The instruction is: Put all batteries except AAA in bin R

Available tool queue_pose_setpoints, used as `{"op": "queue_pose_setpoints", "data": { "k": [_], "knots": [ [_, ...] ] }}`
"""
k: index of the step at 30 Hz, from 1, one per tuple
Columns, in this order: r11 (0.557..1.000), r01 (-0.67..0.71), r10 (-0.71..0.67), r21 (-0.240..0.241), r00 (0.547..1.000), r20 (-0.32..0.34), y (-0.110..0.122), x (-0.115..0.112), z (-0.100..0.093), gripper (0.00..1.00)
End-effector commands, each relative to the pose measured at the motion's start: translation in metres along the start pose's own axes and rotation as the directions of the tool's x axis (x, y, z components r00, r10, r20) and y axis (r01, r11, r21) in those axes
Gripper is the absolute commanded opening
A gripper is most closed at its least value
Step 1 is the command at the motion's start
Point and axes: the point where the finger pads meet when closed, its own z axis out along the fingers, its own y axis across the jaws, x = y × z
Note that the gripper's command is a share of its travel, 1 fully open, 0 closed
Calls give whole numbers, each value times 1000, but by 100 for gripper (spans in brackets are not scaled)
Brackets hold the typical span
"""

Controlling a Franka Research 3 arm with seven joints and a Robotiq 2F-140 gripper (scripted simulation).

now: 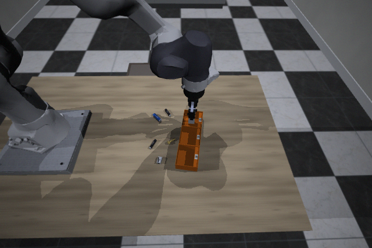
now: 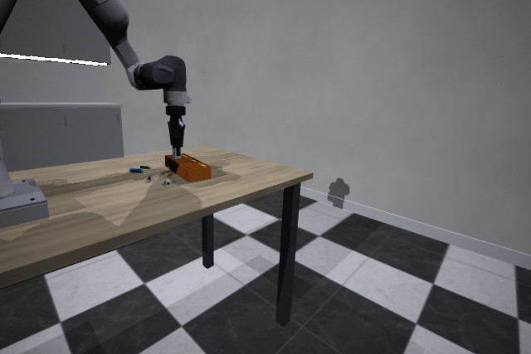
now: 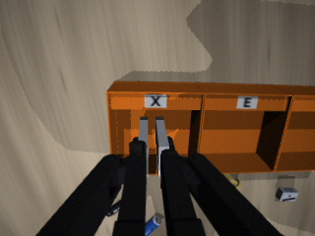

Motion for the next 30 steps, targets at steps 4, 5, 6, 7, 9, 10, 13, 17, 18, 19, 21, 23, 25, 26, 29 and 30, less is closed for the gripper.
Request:
{"op": "queue_pose_setpoints", "data": {
  "k": [4,5,6,7,9,10,13,17,18,19,21,23,25,26,29,30],
  "knots": [
    [1000,-9,9,3,1000,-3,-2,1,0,5],
    [1000,-9,9,3,1000,-3,-2,1,0,5],
    [1000,-9,9,3,1000,-3,-2,1,0,5],
    [1000,-9,9,3,1000,-3,-2,1,0,5],
    [1000,-9,9,3,1000,-3,-2,1,0,5],
    [1000,-9,9,3,1000,-3,-2,1,0,5],
    [1000,-9,9,3,1000,-3,-2,1,0,5],
    [1000,-9,9,3,1000,-3,-2,1,0,5],
    [1000,-9,9,3,1000,-3,-2,1,0,5],
    [1000,-9,9,3,1000,-3,-2,1,0,5],
    [1000,-9,9,3,1000,-3,-2,1,0,5],
    [1000,-9,9,3,1000,-3,-2,1,-3,5],
    [1000,-9,9,3,1000,-3,-2,1,-5,5],
    [1000,-9,9,3,1000,-3,-2,1,-7,5],
    [1000,-9,9,3,1000,-3,-2,1,-8,5],
    [1000,-9,9,3,1000,-3,-2,1,-9,5]
  ]
}}
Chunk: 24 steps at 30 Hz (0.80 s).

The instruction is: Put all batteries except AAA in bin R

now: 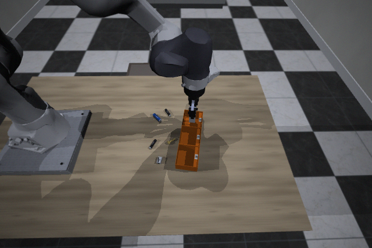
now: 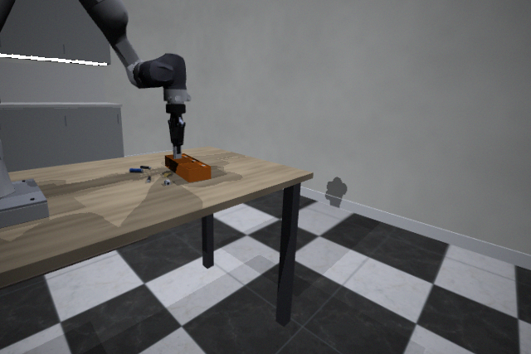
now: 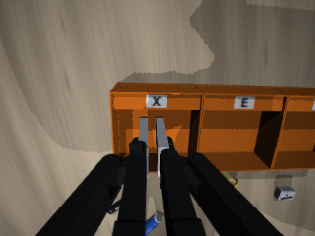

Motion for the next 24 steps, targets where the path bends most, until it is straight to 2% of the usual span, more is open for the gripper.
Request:
{"op": "queue_pose_setpoints", "data": {
  "k": [1,16,24],
  "knots": [
    [1000,-9,9,1,1000,5,-1,-2,-3,5],
    [1000,-9,9,1,1000,5,-1,-2,-20,5],
    [1000,-9,9,1,1000,5,-1,-1,-52,5]
  ]
}}
